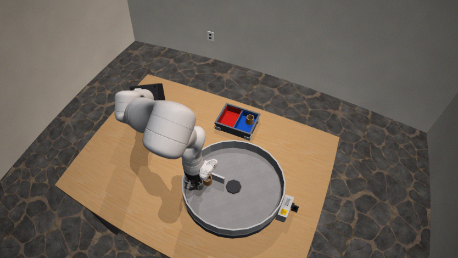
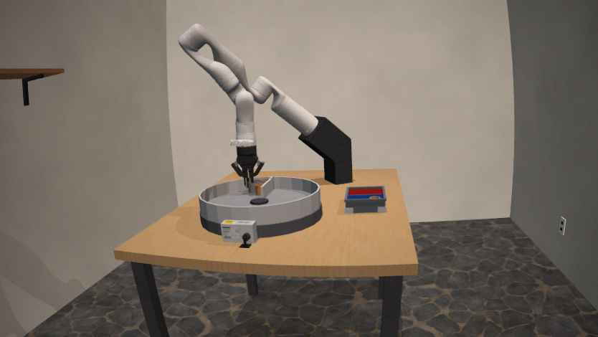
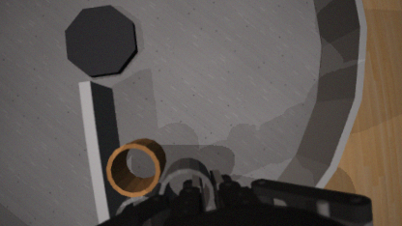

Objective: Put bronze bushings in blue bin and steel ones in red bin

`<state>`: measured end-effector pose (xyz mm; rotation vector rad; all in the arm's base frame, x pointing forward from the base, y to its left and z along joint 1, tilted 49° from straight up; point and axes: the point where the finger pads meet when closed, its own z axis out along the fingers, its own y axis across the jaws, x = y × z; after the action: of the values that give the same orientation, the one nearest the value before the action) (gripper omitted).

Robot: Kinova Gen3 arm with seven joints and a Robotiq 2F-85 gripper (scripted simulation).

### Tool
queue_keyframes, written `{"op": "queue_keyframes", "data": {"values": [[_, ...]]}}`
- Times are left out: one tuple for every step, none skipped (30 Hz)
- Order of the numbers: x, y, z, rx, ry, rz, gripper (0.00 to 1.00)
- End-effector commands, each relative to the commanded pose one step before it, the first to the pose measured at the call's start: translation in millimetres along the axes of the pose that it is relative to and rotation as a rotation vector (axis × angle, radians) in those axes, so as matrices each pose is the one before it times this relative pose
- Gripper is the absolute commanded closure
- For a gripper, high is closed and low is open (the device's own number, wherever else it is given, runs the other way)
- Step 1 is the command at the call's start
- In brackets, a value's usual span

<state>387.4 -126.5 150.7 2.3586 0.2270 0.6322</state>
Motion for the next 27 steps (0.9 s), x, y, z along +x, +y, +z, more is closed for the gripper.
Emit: {"op": "queue_keyframes", "data": {"values": [[-3.56,0.21,-1.53,0.00245,-0.00739,0.00073,1.0],[3.52,-0.32,0.45,-0.00179,0.00762,-0.00069,1.0],[-0.36,0.04,-0.72,0.00018,-0.00079,0.00009,1.0],[-0.36,0.04,-0.72,0.00018,-0.00079,0.00009,1.0],[-0.36,0.04,-0.72,0.00018,-0.00079,0.00009,1.0],[-0.36,0.04,-0.72,0.00018,-0.00079,0.00009,1.0],[0.0,0.0,0.0,0.0,0.0,0.0,1.0],[0.0,0.0,0.0,0.0,0.0,0.0,1.0],[0.0,0.0,0.0,0.0,0.0,0.0,1.0],[-0.36,0.04,-0.72,0.00018,-0.00079,0.00009,1.0],[-0.36,0.04,-0.72,0.00018,-0.00079,0.00009,1.0],[0.0,0.0,0.0,0.0,0.0,0.0,1.0],[0.0,0.0,0.0,0.0,0.0,0.0,1.0],[-0.37,0.04,-0.72,0.00018,-0.00079,0.00009,1.0],[-0.37,0.04,-0.72,0.00018,-0.00079,0.00009,1.0],[-0.37,0.04,-0.72,0.00018,-0.00079,0.00009,1.0],[0.0,0.0,0.0,0.0,0.0,0.0,1.0],[0.0,0.0,0.0,0.0,0.0,0.0,1.0],[0.0,0.0,0.0,0.0,0.0,0.0,1.0],[0.0,0.0,0.0,0.0,0.0,0.0,1.0],[0.0,0.0,0.0,0.0,0.0,0.0,1.0],[0.0,0.0,0.0,0.0,0.0,0.0,1.0],[0.0,0.0,0.0,0.0,0.0,0.0,1.0],[3.29,-0.53,0.45,-0.0009,0.00683,-0.00044,1.0],[-0.36,0.06,-0.72,0.0001,-0.00076,0.00005,1.0],[-0.36,0.06,-0.72,0.0001,-0.00076,0.00005,1.0],[-0.36,0.06,-0.72,0.0001,-0.00076,0.00005,1.0]]}}
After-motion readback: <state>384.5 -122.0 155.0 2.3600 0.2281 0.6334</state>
